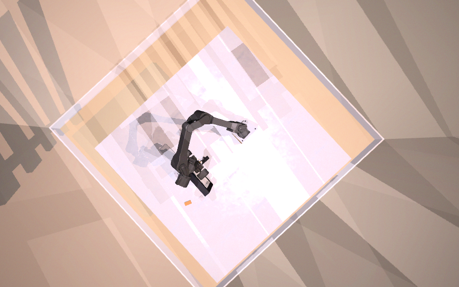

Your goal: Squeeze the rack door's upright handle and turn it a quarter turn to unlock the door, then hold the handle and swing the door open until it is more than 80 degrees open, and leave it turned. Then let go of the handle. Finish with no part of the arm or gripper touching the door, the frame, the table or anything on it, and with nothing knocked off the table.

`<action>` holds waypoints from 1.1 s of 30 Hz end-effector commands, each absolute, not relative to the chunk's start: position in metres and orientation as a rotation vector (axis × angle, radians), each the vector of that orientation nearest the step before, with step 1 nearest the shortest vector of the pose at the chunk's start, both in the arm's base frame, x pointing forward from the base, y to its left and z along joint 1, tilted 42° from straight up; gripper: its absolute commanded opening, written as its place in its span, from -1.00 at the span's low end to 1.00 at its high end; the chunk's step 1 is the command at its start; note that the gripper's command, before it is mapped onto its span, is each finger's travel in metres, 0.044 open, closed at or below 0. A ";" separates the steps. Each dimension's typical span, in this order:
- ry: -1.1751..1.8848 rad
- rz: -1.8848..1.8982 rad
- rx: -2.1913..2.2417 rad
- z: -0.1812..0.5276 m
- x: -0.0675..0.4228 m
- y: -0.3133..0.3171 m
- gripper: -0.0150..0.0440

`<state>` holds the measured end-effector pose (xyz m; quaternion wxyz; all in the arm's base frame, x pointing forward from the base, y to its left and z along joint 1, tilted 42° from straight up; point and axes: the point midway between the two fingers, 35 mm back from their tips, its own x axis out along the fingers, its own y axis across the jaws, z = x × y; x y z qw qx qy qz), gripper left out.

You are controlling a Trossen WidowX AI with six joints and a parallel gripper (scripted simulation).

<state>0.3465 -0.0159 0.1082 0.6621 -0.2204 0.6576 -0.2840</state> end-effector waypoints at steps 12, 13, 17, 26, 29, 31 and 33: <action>1.207 -1.045 -0.028 0.108 0.347 -0.016 -0.43; 1.181 -1.074 0.010 0.108 0.347 -0.016 -0.43; 1.072 -1.187 0.164 0.108 0.347 -0.016 -0.43; 0.795 -1.412 0.507 0.108 0.347 -0.016 -0.43; 0.693 -1.477 0.621 0.108 0.347 -0.016 -0.43; 0.623 -1.518 0.696 0.108 0.347 -0.016 -0.43; 0.551 -1.557 0.771 0.108 0.347 -0.016 -0.43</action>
